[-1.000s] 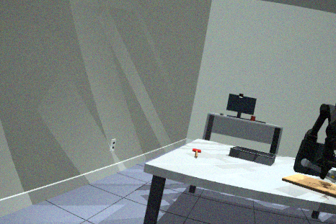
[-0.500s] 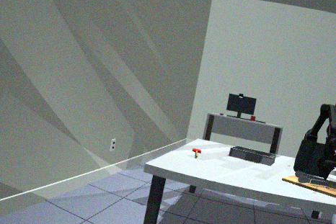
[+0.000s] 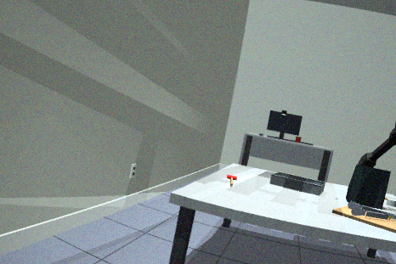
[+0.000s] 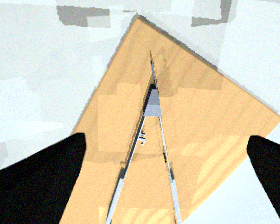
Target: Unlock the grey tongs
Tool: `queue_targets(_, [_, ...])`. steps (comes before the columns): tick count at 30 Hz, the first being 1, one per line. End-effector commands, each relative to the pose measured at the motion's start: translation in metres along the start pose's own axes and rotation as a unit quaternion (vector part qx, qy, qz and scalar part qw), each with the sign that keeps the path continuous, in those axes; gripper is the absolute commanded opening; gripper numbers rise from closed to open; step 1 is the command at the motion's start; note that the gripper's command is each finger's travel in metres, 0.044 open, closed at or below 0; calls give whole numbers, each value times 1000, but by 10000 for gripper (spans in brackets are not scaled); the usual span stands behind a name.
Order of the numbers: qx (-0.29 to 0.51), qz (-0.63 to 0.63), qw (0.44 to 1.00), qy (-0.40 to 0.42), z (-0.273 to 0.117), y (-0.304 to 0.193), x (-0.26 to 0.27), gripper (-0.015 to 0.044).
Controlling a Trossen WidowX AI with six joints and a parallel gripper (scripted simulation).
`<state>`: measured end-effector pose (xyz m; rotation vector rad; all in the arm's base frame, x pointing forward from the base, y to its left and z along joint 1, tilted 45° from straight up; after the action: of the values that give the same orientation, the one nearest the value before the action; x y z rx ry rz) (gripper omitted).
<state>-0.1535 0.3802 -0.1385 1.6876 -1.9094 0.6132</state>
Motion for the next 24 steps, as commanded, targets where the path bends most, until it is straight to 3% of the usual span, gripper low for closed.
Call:
queue_targets(1, [-4, 11, 1000, 9, -4, 3, 1, 440])
queue_targets(5, [-4, 10, 1000, 8, -6, 3, 1, 440])
queue_targets(12, [-17, -3, 1000, 0, -45, -2, 0, 440])
queue_targets(24, [-17, -3, 1000, 0, -45, -2, 0, 440])
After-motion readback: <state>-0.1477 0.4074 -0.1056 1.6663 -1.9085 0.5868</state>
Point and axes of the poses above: the point midway between the two fingers, 35 mm back from their tips, its own z axis out along the fingers, its own x axis across the jaws, y = z × x, the point moved 10 cm from there along -z, back along the fingers, and after that the axes turned 5 degrees about z, right-handed, at the moved point
